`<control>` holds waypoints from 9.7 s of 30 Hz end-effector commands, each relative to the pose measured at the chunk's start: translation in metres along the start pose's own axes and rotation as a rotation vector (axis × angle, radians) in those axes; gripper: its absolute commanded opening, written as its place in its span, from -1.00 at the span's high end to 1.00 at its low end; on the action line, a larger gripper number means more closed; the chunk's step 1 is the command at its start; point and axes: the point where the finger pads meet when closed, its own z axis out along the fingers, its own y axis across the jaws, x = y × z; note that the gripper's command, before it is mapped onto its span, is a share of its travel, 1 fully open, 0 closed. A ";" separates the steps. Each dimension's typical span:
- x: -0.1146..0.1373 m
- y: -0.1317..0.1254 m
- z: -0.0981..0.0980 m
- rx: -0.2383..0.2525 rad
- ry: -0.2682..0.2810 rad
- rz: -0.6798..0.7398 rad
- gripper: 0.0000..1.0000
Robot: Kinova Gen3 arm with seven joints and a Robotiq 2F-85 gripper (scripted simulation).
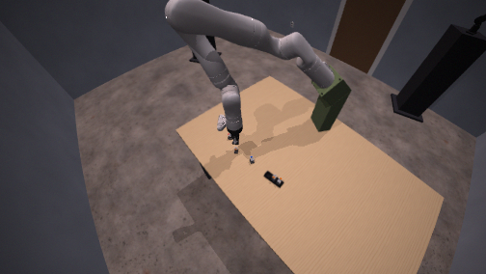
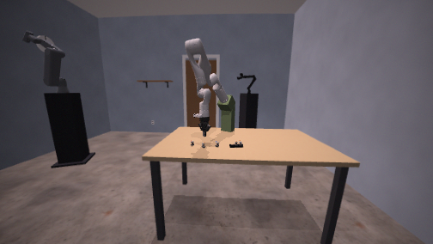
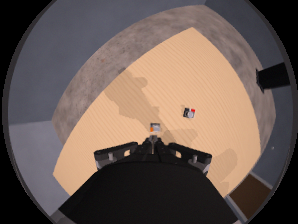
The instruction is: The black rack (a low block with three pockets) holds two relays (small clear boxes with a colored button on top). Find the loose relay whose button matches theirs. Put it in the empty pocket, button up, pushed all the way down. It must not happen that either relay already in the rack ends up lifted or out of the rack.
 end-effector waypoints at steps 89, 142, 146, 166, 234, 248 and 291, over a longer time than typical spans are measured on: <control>0.012 0.002 0.039 0.000 0.016 0.033 -0.06; 0.011 0.002 0.040 0.001 0.016 0.034 -0.06; 0.010 0.001 0.039 0.000 0.015 0.033 -0.06; 0.010 0.001 0.039 0.000 0.015 0.034 -0.06; 0.007 0.001 0.039 -0.001 0.014 0.033 -0.06; 0.007 0.001 0.039 -0.001 0.014 0.033 -0.06; 0.006 0.002 0.039 -0.001 0.014 0.033 -0.06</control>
